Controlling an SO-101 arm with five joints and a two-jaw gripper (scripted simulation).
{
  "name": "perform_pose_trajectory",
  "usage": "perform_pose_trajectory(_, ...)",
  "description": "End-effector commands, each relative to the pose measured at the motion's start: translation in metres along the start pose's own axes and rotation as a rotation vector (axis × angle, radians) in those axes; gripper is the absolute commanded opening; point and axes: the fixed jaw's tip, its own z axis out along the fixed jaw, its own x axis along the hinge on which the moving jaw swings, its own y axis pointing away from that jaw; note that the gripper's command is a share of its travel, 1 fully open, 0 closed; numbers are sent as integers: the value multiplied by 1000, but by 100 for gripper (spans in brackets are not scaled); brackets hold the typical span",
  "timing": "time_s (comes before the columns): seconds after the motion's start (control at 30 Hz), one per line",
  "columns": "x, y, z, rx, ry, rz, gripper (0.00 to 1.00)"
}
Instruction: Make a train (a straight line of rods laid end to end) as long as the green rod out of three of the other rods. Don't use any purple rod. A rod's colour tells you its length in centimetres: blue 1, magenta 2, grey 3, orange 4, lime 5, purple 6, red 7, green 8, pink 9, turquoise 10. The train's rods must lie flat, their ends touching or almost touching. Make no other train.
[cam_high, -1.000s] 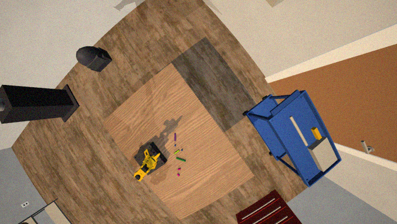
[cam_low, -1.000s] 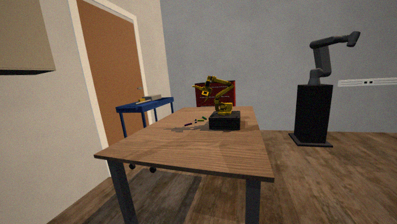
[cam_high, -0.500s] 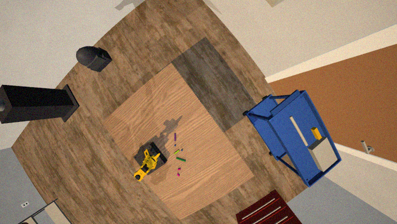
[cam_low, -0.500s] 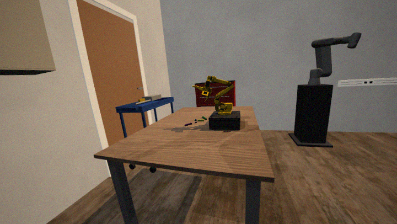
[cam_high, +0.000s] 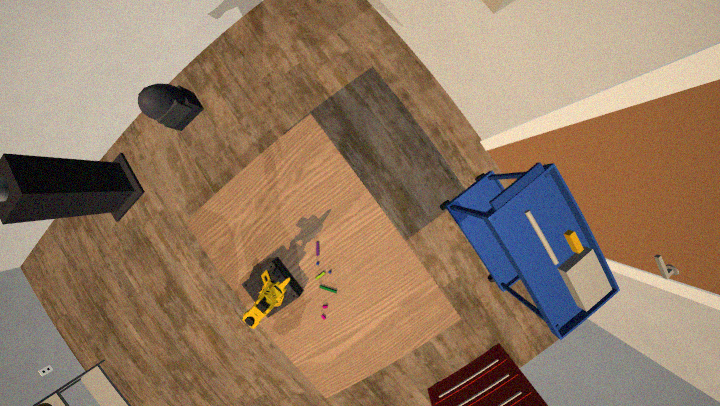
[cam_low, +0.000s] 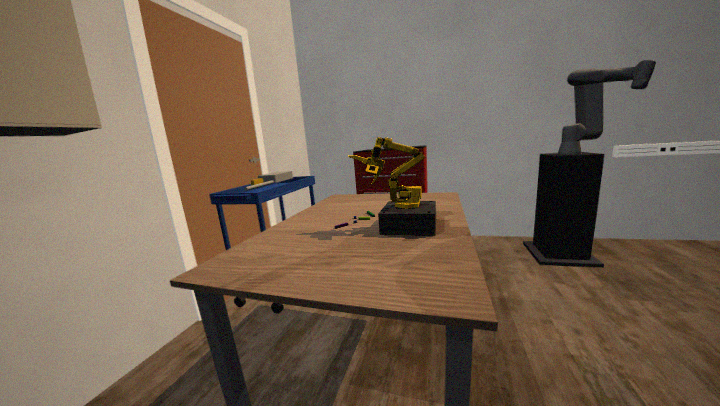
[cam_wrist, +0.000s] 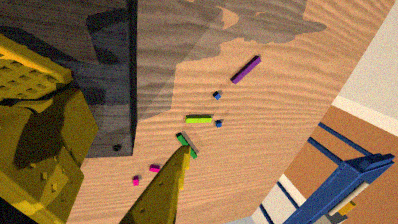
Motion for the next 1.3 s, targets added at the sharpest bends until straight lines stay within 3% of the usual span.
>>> perform_pose_trajectory(0.0,1,4,2,-20,2,-2,100)
perform_pose_trajectory(0.87,2,4,2,-20,4,7,100)
perform_pose_trajectory(1.27,20,5,1,-18,49,159,100)
